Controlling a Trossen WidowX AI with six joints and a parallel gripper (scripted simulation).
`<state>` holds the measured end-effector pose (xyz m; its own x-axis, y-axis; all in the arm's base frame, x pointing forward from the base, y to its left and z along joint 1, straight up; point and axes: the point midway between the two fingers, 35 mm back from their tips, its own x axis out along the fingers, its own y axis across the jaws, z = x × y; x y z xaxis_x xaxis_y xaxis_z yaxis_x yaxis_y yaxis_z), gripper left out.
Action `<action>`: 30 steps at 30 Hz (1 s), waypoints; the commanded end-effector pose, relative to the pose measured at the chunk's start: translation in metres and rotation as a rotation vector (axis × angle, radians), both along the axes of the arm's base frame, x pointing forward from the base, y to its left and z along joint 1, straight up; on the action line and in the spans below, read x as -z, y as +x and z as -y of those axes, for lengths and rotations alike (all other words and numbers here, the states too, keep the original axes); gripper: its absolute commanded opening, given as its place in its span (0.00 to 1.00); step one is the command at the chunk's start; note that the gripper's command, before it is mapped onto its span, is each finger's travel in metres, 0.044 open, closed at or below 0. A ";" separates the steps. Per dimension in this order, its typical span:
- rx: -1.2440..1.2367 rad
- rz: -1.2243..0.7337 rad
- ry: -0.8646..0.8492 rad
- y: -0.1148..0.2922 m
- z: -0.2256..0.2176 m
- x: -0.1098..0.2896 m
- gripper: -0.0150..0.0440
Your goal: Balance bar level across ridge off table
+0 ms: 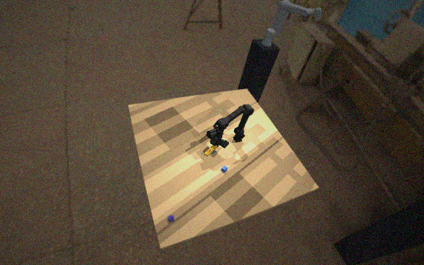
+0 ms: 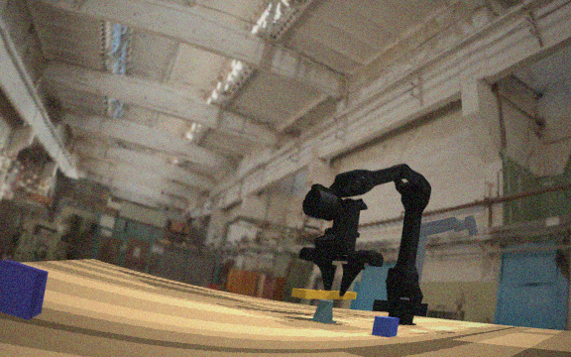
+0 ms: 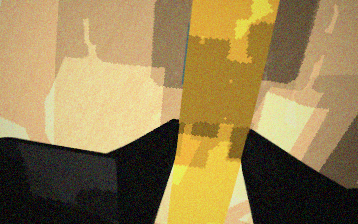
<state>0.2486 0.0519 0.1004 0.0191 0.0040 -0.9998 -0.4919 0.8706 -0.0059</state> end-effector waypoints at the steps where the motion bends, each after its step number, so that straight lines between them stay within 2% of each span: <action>1: 0.004 0.001 0.000 0.000 0.000 0.001 0.25; 30: 0.004 0.001 0.000 0.001 0.000 0.003 0.25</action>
